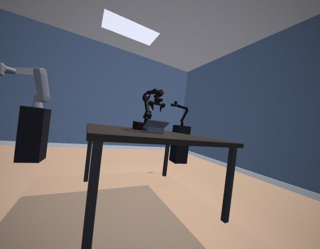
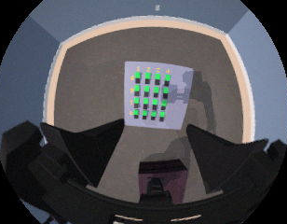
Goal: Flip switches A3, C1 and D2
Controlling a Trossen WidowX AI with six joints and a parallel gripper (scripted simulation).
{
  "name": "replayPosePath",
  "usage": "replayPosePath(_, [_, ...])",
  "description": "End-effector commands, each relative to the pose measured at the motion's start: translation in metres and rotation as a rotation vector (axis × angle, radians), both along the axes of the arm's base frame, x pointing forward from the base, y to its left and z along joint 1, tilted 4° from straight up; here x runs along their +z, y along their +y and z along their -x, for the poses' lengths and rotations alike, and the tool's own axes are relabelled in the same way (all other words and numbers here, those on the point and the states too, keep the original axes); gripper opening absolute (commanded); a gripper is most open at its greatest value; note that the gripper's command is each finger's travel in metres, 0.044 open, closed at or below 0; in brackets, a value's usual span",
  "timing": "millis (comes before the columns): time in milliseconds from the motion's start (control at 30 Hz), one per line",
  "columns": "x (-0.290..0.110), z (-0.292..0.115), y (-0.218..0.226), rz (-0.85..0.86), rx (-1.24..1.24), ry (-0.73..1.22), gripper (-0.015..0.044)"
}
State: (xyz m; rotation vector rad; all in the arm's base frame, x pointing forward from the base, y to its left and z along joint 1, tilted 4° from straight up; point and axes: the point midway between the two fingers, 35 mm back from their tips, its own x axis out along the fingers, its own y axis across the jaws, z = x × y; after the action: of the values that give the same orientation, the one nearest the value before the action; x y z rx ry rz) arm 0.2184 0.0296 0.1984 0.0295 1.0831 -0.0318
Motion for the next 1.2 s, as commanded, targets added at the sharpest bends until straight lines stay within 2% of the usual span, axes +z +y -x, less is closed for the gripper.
replayPosePath(0, [-0.001,-0.002,0.000,-0.001,-0.001,0.000,0.0374])
replayPosePath(233, [-0.053,-0.085,-0.013,-0.027,-0.007,-0.022,0.0190])
replayPosePath(467, [-0.062,-0.093,-0.015,-0.028,-0.004,-0.028,0.0006])
replayPosePath(600, [-0.090,-0.108,-0.015,-0.027,-0.004,-0.053,0.0000])
replayPosePath(1167, [-0.107,-0.118,-0.014,-0.027,-0.004,-0.053,0.0000])
